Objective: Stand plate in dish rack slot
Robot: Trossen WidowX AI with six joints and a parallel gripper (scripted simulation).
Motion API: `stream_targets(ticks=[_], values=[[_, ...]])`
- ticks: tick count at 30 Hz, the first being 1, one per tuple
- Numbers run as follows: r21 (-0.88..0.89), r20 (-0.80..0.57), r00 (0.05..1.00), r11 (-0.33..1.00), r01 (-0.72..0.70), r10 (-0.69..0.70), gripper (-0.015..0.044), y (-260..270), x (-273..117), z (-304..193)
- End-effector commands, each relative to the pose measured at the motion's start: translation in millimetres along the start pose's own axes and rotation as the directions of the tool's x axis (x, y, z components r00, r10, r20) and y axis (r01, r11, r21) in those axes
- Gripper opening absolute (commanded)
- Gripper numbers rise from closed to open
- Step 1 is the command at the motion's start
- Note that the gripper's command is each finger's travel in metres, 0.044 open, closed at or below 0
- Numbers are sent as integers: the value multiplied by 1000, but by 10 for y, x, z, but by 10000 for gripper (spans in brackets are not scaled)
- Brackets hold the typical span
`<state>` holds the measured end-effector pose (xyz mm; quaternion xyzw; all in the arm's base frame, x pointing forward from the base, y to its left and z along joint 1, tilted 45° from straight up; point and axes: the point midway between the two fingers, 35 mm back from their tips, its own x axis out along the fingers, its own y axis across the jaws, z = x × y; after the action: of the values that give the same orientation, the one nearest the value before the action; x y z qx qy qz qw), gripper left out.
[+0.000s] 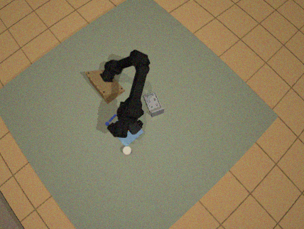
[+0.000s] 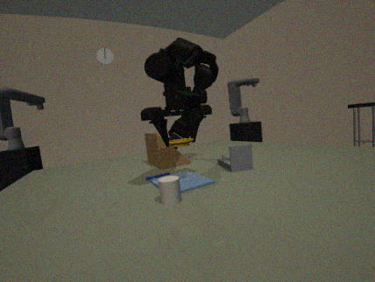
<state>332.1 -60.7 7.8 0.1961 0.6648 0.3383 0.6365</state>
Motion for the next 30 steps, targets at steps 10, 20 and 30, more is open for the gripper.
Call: stream_targets(ticks=[10,20,30], values=[[217,-1,1000,976,7,-7,0,324,-199,-20],[536,-2,1000,844,9,-9,0,812,-250,-107],[791,-2,1000,612,7,-9,0,1271,-265,-258]])
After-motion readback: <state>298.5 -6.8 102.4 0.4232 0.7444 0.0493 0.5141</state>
